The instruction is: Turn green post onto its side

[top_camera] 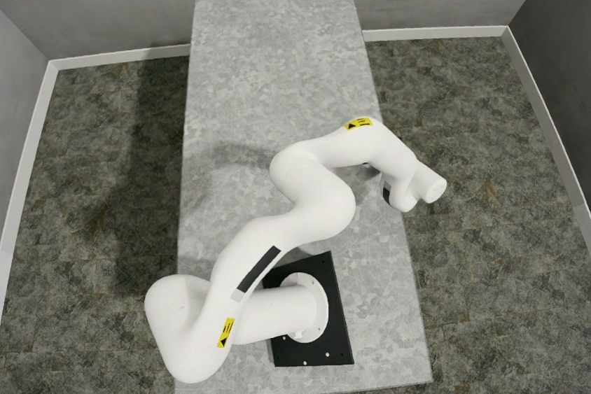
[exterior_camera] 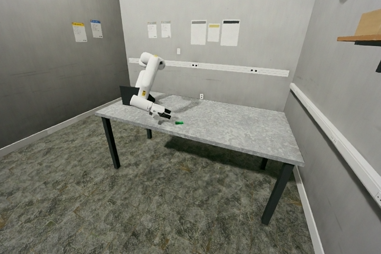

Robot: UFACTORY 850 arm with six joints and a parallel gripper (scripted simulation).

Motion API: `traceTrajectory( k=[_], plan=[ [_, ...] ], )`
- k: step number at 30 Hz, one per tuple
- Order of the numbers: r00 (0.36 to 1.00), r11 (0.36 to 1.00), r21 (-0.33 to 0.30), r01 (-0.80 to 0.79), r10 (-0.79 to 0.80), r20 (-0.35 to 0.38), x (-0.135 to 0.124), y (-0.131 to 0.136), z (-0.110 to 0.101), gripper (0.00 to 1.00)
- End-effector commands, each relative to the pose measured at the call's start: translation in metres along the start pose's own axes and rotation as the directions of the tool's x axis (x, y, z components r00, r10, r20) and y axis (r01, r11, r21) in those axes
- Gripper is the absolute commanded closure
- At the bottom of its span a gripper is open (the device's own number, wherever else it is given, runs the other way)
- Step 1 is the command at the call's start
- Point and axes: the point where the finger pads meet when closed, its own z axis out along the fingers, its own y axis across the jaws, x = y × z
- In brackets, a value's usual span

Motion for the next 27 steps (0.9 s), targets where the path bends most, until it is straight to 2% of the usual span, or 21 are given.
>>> traceTrajectory(
  k=[1, 17, 22, 27],
  plan=[
    [1.0, 1.0, 0.0, 0.002, -0.002, 0.001, -0.001, -0.001, 0.0, 0.0],
    [1.0, 1.0, 0.0, 0.002, -0.002, 0.001, -0.001, -0.001, 0.0, 0.0],
    [1.0, 1.0, 0.0, 0.002, -0.002, 0.001, -0.01, -0.001, -0.004, 0.0],
    [1.0, 1.0, 0.0, 0.002, -0.002, 0.001, -0.071, 0.0, -0.034, 0.0]
  ],
)
